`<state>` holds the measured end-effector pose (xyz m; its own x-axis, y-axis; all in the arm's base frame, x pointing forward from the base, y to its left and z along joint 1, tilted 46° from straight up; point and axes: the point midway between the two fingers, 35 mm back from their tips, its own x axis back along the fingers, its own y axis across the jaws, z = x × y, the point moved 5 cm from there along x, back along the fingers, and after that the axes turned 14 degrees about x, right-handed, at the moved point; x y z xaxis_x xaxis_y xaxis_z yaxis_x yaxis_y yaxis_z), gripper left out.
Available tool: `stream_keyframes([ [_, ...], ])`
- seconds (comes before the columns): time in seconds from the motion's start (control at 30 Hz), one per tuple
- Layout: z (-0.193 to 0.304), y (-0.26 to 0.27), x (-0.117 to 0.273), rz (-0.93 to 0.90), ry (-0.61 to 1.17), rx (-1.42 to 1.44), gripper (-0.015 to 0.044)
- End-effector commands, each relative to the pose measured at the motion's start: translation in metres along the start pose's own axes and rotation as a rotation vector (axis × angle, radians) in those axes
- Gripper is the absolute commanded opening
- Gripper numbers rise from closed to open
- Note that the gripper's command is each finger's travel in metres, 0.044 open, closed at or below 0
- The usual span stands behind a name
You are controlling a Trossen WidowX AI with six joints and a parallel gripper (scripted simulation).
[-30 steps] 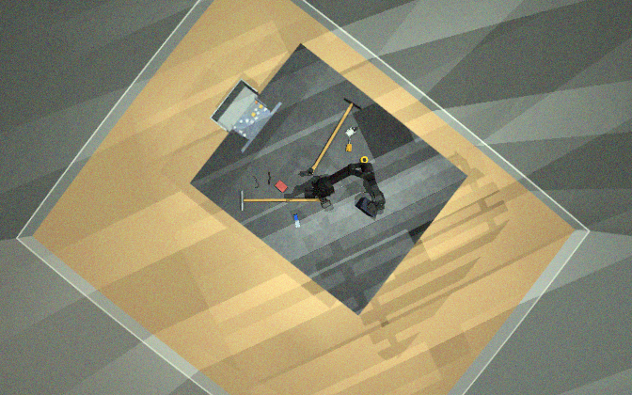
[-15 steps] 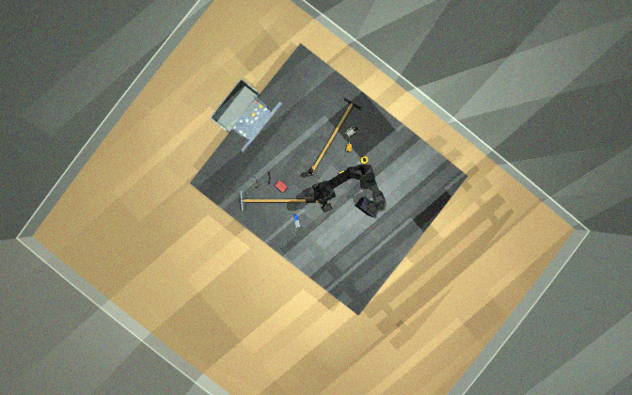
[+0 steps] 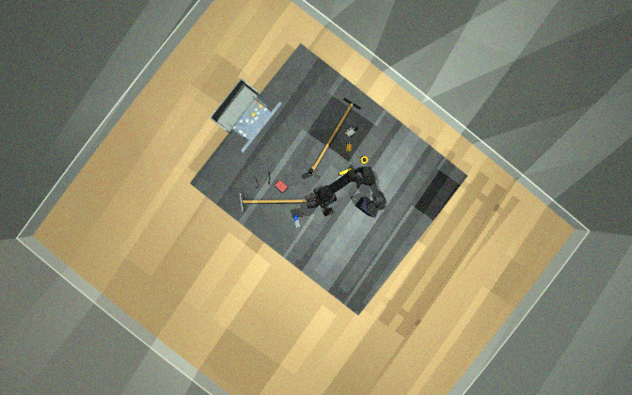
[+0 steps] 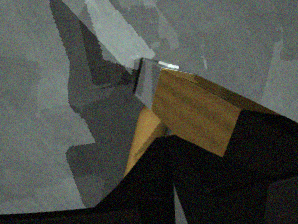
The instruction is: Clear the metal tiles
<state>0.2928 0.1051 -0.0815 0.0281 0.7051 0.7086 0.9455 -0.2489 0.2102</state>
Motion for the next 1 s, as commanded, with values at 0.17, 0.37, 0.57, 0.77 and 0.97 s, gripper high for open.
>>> stream_keyframes([
  [0.17,0.004,-0.017,-0.001,0.006,0.000,0.002,0.0000],
  [0.37,0.007,-0.027,-0.001,0.007,0.001,0.002,0.0000],
  [0.57,0.009,-0.037,-0.001,0.007,0.000,0.003,0.0000],
  [0.77,0.010,-0.047,-0.002,0.008,-0.001,0.003,0.0000],
  [0.97,0.011,-0.057,-0.002,0.008,-0.002,0.002,0.0000],
])
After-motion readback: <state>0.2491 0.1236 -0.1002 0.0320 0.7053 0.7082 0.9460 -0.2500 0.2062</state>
